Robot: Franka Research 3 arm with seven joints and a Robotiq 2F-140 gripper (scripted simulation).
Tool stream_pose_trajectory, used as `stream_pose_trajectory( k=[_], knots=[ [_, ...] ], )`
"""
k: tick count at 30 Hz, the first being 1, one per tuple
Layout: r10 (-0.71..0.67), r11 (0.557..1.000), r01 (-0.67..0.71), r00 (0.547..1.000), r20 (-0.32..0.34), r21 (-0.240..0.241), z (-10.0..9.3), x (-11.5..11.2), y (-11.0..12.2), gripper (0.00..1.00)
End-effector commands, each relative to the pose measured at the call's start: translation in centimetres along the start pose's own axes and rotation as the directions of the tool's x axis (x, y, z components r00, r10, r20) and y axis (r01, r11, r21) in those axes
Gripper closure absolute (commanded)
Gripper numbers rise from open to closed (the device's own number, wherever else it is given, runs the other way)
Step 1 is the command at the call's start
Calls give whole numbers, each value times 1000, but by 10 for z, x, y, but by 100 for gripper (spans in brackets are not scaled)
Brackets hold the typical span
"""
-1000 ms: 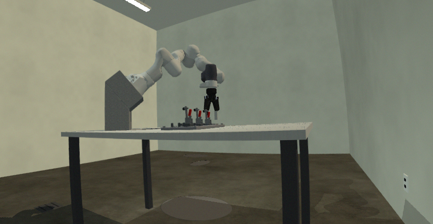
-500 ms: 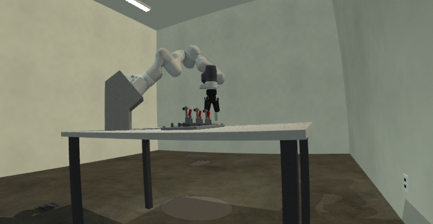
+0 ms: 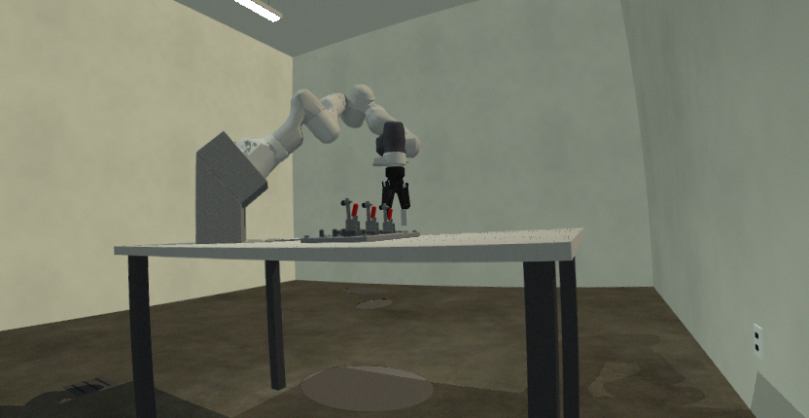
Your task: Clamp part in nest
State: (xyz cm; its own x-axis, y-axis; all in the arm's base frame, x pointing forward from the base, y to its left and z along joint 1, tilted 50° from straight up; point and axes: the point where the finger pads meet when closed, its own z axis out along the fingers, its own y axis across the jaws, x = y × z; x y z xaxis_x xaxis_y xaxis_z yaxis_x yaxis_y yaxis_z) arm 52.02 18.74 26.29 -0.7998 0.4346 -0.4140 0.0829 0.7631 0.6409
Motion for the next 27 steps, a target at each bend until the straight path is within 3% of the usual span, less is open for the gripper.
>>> stream_pose_trajectory(
  k=[1, 27],
  knots=[
    [-6, 1000, 6, 1000, 5, 0, 1, -2, 0, 42],
    [-6, 1000, 6, 1000, 5, 0, 29, -4, -1, 42]
  ],
)
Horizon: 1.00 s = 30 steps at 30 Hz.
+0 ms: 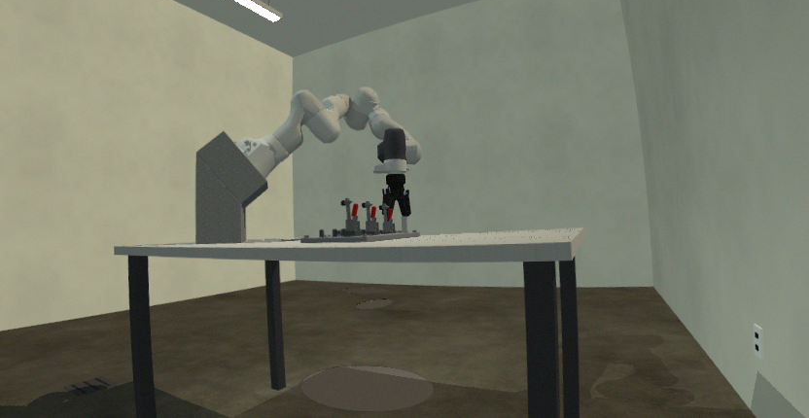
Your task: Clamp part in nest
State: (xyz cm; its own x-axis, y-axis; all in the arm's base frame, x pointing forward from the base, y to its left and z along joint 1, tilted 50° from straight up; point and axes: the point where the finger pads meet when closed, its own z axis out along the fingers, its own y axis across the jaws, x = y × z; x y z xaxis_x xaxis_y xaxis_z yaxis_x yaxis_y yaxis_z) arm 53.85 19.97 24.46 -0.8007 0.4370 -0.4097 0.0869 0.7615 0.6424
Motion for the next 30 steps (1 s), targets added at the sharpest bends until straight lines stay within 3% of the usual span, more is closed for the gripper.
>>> stream_pose_trajectory(
  k=[1, 15, 16, 30],
  knots=[
    [-11, 1000, 11, 1000, 7, 0, 1, -3, 0, 42],
    [-11, 1000, 11, 1000, 7, 0, 1, -3, 0, 42],
    [-11, 1000, 11, 1000, 7, 0, 1, -3, 0, 100],
    [-11, 1000, 11, 1000, 7, 0, 1, -3, 0, 100]
  ],
)
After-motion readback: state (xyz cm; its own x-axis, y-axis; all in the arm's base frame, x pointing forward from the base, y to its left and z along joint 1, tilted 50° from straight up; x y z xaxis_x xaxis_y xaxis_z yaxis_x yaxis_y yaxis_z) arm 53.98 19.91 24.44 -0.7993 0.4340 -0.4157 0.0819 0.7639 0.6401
